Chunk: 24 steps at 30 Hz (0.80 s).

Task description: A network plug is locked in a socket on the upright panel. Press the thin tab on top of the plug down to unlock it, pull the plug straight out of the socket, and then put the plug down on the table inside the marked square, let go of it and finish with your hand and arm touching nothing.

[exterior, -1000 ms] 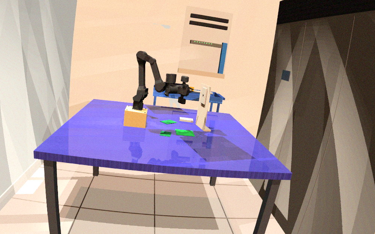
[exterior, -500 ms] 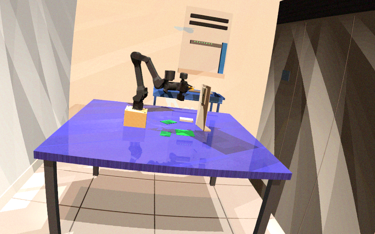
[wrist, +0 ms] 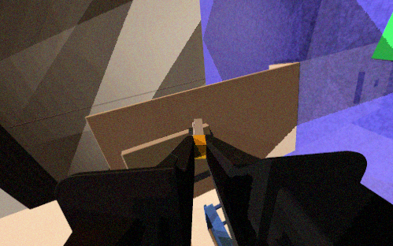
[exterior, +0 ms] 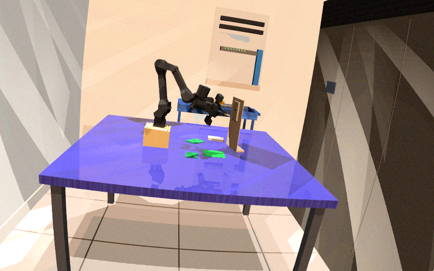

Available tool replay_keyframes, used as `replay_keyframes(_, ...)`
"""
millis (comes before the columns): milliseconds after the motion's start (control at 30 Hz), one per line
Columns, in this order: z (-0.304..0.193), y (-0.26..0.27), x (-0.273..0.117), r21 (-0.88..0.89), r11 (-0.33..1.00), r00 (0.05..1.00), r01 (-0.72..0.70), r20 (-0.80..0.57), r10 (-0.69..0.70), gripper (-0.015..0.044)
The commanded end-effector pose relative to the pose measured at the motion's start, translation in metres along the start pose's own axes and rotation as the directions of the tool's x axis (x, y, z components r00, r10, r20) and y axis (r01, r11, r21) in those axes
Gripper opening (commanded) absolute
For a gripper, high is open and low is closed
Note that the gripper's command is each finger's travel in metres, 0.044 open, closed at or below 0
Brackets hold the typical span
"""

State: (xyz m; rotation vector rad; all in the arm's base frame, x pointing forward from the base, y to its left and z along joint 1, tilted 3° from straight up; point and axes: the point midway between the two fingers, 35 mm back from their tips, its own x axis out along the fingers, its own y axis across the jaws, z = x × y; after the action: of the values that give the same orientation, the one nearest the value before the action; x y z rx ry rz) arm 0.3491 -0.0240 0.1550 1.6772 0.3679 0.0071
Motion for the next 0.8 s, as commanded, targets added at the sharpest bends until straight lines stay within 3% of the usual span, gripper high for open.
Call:
replay_keyframes(0,0.021,-0.025,0.006,0.054,0.992,0.987,0.114,0.107,-0.119,0.0)
replay_keyframes(300,0.053,-0.07,0.005,0.168,0.936,0.901,0.311,0.262,-0.346,0.0)
replay_keyframes(600,0.078,-0.114,-0.009,0.275,0.827,0.735,0.491,0.378,-0.563,0.0)
replay_keyframes(767,0.081,-0.121,-0.013,0.291,0.804,0.702,0.518,0.393,-0.594,0.0)
